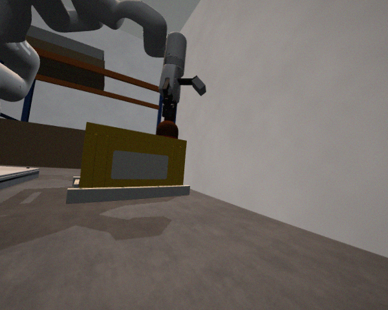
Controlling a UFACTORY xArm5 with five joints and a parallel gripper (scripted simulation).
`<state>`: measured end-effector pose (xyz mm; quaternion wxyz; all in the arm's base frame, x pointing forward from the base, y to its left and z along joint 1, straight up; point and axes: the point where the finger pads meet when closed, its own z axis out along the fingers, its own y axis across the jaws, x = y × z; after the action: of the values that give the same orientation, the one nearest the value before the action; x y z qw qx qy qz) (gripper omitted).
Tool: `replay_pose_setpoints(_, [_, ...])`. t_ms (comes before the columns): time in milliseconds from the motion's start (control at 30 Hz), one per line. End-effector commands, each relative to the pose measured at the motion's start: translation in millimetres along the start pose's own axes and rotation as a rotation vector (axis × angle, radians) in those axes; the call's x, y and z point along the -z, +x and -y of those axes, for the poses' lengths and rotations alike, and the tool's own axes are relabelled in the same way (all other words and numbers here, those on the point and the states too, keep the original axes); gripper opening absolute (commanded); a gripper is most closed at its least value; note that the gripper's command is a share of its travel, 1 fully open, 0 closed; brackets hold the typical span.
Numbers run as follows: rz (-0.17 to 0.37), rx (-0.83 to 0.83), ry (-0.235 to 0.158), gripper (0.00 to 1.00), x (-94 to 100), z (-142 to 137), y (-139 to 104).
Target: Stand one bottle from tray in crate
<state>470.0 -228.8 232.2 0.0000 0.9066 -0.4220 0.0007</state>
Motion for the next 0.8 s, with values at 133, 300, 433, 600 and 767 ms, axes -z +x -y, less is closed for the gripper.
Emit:
replay_pose_setpoints(133, [-0.004, 0.000, 0.002, 0.00, -4.4, 0.4, 0.9])
replay_pose_setpoints(300, [-0.004, 0.000, 0.002, 0.00, -5.2, 0.4, 0.9])
replay_pose_setpoints(433, [-0.004, 0.000, 0.002, 0.00, -5.7, 0.4, 0.8])
replay_pose_setpoints(600, [-0.004, 0.000, 0.002, 0.00, -5.7, 0.4, 0.8])
replay_pose_setpoints(767, [-0.004, 0.000, 0.002, 0.00, -5.7, 0.4, 0.8])
